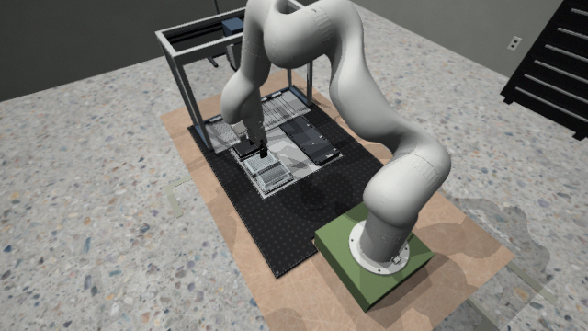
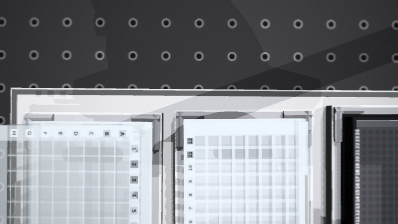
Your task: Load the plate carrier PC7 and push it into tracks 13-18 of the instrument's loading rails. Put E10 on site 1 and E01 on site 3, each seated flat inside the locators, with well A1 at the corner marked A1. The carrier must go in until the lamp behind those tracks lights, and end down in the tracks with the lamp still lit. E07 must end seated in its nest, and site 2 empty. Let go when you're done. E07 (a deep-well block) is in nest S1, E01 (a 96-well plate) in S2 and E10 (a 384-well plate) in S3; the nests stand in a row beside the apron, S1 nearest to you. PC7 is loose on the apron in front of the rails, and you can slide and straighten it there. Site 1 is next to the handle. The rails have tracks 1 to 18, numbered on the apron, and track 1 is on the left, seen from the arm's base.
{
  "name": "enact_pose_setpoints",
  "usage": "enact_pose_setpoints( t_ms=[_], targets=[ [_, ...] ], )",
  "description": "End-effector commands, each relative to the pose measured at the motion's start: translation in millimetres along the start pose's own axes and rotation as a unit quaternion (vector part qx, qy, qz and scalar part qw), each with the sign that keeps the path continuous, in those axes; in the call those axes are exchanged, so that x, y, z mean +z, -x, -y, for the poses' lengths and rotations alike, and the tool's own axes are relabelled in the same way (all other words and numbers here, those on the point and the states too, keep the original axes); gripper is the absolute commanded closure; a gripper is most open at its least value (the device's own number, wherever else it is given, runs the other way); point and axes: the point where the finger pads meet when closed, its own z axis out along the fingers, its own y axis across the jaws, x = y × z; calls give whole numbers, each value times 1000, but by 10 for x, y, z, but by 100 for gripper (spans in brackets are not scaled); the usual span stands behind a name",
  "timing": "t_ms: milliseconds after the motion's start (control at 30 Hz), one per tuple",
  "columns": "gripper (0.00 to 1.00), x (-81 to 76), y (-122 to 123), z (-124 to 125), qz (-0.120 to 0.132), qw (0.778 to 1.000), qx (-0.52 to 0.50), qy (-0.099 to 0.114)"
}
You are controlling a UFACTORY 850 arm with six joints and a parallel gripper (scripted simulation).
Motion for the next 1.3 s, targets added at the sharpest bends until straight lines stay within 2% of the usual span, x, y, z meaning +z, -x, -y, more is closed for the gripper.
enact_pose_setpoints(
  t_ms=[0,1033,1267],
  targets=[
    [0,19,-2,-10,0,1000,0,1],
    [0,502,-2,-10,0,1000,0,1],
    [0,503,-2,-10,0,1000,0,1]
  ],
)
